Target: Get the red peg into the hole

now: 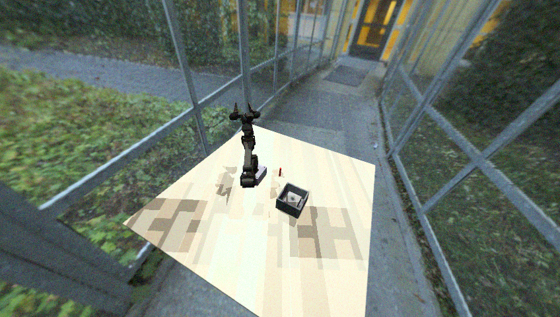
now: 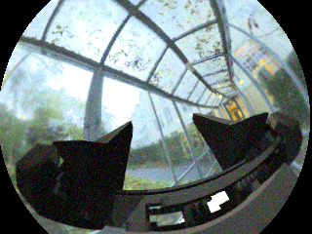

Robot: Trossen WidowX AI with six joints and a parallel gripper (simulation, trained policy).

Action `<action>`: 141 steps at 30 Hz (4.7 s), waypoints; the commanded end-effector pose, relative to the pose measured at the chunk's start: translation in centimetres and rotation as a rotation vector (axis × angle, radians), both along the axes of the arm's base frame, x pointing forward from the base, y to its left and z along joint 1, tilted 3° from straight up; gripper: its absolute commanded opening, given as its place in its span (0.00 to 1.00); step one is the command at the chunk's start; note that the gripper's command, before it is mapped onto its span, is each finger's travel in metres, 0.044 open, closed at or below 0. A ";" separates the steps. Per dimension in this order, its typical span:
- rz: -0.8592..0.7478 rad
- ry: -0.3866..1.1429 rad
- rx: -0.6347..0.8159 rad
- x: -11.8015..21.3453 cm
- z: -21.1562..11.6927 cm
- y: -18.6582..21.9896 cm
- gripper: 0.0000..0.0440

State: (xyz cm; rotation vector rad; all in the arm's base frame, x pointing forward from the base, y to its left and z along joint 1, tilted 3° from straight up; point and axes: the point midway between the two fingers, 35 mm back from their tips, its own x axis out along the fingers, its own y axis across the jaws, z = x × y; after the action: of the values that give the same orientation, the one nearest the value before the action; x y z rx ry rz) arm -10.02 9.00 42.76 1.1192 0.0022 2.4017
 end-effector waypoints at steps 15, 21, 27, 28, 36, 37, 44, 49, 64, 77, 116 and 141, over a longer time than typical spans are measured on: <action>-0.376 -0.003 -0.314 3.6 -1.5 8.9 0.98; -0.523 0.014 -0.464 6.3 -3.3 12.1 0.96; -0.662 0.052 -0.619 9.7 -5.3 14.6 0.95; -0.684 0.060 -0.645 10.3 -5.7 14.9 0.95; -0.851 0.147 -0.855 15.3 -9.0 16.7 0.93; -0.870 0.161 -0.881 16.0 -9.4 16.8 0.93; -0.995 0.268 -1.066 20.3 -12.7 16.8 0.93; -1.072 0.357 -1.199 23.0 -15.1 16.1 0.93; -1.233 0.666 -1.610 28.2 -22.9 12.0 0.96; -1.282 0.960 -1.981 28.6 -29.4 7.7 1.00; -1.264 1.644 -2.313 25.9 -44.1 4.3 0.92; -1.223 1.620 -2.317 27.8 -42.0 4.4 0.00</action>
State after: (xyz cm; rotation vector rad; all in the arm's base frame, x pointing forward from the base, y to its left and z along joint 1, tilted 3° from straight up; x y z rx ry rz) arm 16.97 13.26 -0.25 0.6586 1.4397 -0.6756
